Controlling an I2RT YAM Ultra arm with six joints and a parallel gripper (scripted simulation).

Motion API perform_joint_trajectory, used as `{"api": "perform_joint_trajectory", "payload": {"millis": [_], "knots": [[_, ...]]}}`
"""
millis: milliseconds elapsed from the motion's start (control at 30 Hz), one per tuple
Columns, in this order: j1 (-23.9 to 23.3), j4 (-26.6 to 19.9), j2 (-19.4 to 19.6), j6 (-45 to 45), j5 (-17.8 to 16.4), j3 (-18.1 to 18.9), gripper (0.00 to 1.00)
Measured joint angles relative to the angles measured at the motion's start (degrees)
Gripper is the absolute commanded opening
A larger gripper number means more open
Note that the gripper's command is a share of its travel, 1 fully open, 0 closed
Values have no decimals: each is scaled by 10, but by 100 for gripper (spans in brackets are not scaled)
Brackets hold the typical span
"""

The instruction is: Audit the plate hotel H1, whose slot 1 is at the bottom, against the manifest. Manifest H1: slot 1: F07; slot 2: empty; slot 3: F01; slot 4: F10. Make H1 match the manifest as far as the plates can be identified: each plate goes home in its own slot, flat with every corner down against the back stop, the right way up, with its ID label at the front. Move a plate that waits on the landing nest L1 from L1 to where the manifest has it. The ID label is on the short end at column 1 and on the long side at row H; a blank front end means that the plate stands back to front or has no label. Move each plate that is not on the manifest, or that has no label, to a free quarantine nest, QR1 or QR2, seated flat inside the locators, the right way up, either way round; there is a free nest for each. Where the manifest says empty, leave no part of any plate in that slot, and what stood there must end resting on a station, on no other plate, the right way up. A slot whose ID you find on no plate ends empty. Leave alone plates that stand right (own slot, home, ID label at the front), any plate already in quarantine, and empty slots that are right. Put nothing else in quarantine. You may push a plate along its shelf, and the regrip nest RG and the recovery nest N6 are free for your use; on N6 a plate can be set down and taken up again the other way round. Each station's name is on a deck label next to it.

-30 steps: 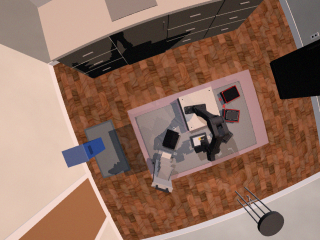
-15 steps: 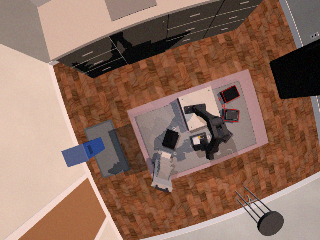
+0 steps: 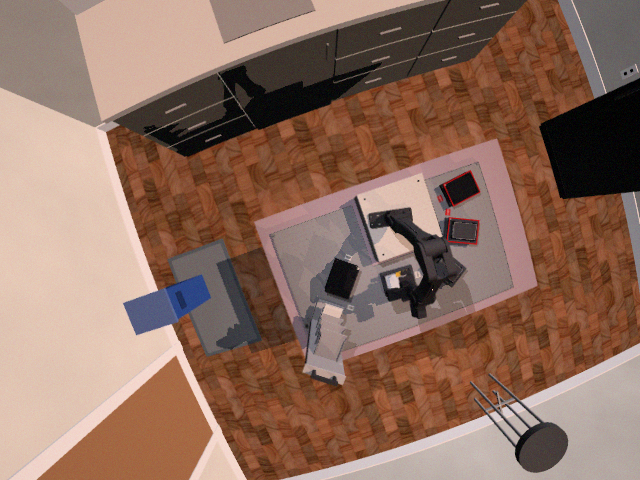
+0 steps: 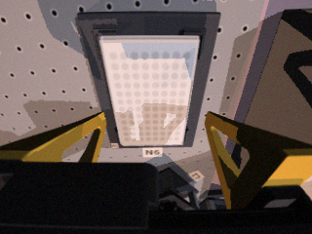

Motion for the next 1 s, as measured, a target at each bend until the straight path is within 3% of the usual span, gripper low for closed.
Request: {"api": "perform_joint_trajectory", "payload": {"millis": [1000], "knots": [[1,76,49,1,0,-26,100]]}}
